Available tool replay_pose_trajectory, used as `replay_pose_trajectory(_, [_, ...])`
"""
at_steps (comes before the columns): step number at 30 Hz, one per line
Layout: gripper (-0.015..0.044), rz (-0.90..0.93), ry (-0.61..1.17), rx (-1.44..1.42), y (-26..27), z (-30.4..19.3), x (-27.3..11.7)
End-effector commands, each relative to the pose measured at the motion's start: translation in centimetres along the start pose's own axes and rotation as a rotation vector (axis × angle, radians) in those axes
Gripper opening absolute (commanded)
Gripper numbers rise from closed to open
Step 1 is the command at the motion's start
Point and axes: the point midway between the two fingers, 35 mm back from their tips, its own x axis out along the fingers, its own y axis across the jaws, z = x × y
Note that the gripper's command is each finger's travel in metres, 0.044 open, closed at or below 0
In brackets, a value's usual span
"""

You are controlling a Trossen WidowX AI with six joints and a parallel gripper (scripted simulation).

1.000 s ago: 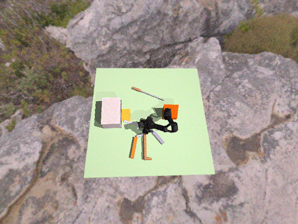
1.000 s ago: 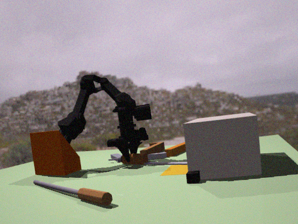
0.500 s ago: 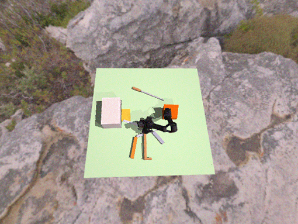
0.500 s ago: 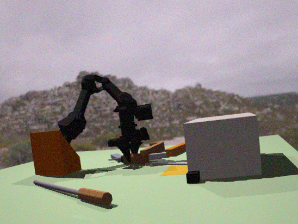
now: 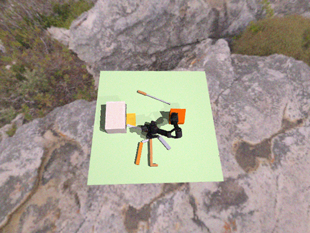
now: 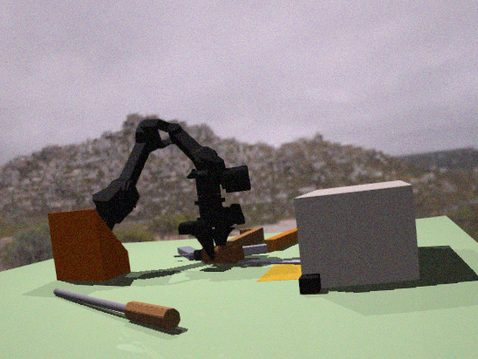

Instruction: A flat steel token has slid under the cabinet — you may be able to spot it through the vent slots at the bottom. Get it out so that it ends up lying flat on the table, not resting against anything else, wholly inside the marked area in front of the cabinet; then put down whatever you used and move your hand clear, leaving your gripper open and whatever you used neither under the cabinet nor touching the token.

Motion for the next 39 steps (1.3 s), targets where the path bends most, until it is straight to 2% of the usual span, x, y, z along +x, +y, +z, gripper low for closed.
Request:
replay_pose_trajectory(1, [0.0, 0.002, 0.005, -0.004, 0.1, 0.5, 0.0])
replay_pose_trajectory(39, [0.0, 0.003, 0.006, -0.007, 0.4, 5.0, 0.0])
